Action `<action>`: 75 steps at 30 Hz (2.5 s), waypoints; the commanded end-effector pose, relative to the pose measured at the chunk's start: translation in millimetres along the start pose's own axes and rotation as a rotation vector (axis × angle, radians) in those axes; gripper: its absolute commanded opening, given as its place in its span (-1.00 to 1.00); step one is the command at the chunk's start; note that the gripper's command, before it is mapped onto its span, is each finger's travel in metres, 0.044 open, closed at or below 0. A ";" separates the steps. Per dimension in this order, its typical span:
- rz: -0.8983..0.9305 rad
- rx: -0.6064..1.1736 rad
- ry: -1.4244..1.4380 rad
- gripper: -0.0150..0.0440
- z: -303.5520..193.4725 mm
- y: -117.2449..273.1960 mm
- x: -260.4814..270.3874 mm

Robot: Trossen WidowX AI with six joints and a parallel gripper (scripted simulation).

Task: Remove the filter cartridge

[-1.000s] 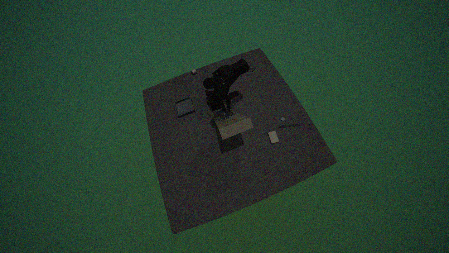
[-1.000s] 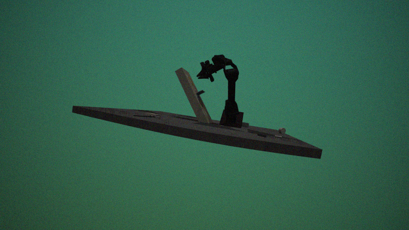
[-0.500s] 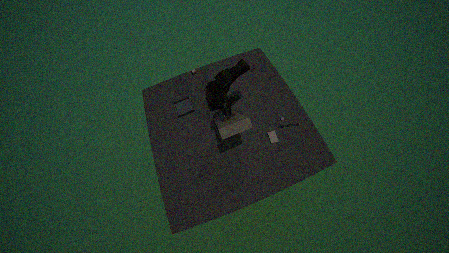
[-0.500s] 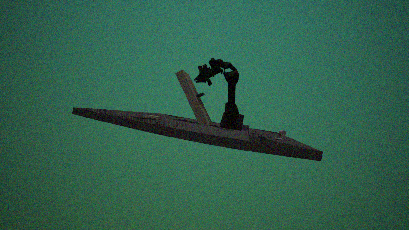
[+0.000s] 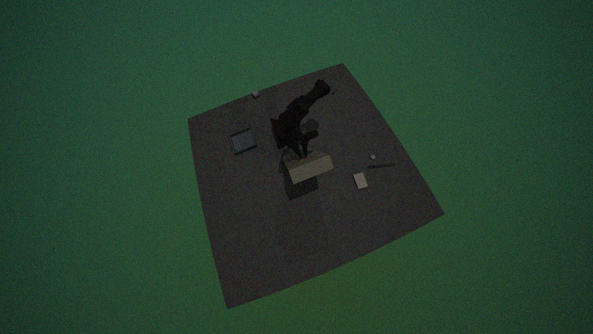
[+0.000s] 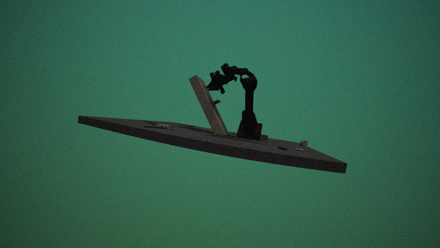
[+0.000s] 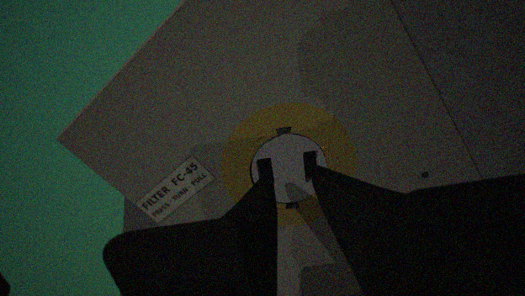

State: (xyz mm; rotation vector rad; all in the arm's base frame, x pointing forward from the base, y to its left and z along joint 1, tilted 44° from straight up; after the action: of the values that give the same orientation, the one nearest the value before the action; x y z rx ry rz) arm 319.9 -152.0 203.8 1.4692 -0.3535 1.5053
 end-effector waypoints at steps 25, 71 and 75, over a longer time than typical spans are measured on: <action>-0.001 -0.004 -0.002 -0.13 0.2 -4.4 0.2; 0.000 -0.005 -0.002 -0.13 0.2 -22.3 0.3; 0.001 -0.005 -0.002 -0.13 0.2 -23.4 0.4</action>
State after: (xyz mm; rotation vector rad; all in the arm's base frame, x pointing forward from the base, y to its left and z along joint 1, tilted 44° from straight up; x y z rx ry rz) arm 334.7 -142.9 196.6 1.4668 -0.3676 1.5046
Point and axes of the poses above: the point midway between the two fingers, 35 mm back from their tips, its own y axis back along the fingers, its own x axis across the jaws, z = x × y, the point moved 1 cm from there along y, back along the fingers, and after that the axes turned 3 degrees about y, right-handed, at the moved point
